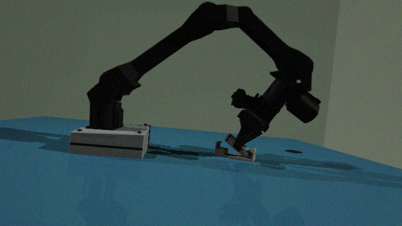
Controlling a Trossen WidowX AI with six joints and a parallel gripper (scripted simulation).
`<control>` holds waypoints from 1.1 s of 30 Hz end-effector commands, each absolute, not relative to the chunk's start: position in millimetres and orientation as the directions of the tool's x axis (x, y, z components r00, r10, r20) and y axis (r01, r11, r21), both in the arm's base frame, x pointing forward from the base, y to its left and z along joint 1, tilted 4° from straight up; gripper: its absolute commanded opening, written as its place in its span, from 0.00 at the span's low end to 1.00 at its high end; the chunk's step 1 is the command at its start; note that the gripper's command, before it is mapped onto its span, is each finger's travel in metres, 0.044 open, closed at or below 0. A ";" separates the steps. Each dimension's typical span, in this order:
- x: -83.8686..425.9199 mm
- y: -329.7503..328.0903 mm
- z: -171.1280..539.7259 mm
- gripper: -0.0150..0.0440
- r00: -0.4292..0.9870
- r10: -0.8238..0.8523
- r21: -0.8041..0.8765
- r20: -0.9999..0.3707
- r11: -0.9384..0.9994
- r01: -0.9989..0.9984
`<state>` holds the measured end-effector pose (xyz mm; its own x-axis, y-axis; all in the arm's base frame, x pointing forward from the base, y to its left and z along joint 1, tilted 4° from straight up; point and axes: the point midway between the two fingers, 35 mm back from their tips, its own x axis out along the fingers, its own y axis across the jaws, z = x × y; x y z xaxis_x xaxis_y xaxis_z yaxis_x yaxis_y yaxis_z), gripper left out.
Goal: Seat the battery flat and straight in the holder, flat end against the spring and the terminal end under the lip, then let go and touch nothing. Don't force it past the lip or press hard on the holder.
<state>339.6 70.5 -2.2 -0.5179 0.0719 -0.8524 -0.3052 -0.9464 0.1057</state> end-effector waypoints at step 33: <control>340.6 71.6 -9.2 0.39 -0.363 -0.006 0.122 -0.932 -0.947 -0.299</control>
<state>336.8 72.7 -6.5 -0.3933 0.0071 -0.9194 -0.2971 -0.9473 0.1197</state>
